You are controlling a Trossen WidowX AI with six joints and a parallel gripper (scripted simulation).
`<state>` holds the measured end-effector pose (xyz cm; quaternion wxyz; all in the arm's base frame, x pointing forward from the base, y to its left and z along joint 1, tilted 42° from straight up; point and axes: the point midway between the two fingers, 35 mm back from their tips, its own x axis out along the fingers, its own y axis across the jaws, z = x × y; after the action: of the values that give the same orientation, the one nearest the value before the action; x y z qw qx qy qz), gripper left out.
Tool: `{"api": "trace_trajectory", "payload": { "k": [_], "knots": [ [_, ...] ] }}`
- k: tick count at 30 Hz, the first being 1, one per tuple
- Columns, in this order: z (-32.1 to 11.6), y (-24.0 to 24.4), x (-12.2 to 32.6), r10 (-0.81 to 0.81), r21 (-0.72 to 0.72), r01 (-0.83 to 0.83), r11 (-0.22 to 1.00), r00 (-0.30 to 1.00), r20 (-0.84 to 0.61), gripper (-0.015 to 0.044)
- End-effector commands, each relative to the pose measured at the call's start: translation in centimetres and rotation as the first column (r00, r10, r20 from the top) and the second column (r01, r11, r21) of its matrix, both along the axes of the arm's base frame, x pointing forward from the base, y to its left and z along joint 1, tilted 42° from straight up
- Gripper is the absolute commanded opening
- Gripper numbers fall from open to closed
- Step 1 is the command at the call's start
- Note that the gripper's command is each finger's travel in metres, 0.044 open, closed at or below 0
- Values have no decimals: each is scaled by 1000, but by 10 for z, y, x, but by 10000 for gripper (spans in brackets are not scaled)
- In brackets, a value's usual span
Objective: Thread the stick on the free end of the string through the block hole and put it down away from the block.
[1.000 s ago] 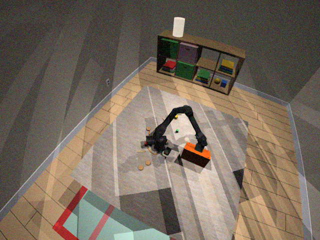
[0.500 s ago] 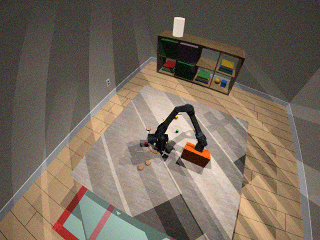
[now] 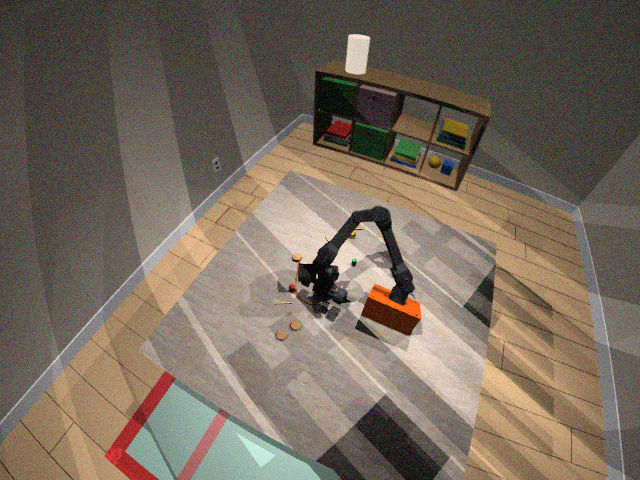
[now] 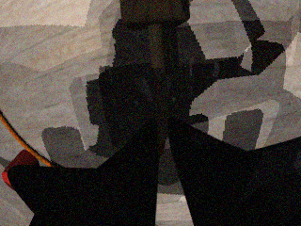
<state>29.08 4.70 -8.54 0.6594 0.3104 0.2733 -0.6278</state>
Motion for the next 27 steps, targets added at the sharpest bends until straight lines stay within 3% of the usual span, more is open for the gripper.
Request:
{"api": "trace_trajectory", "payload": {
  "k": [1, 27],
  "knots": [
    [4, -4, 1, 4, -2, -4, 1000, 1000, 0, 0],
    [28, -32, -1, 4, -4, -4, 1000, 1000, 0, 0]
  ]
}}
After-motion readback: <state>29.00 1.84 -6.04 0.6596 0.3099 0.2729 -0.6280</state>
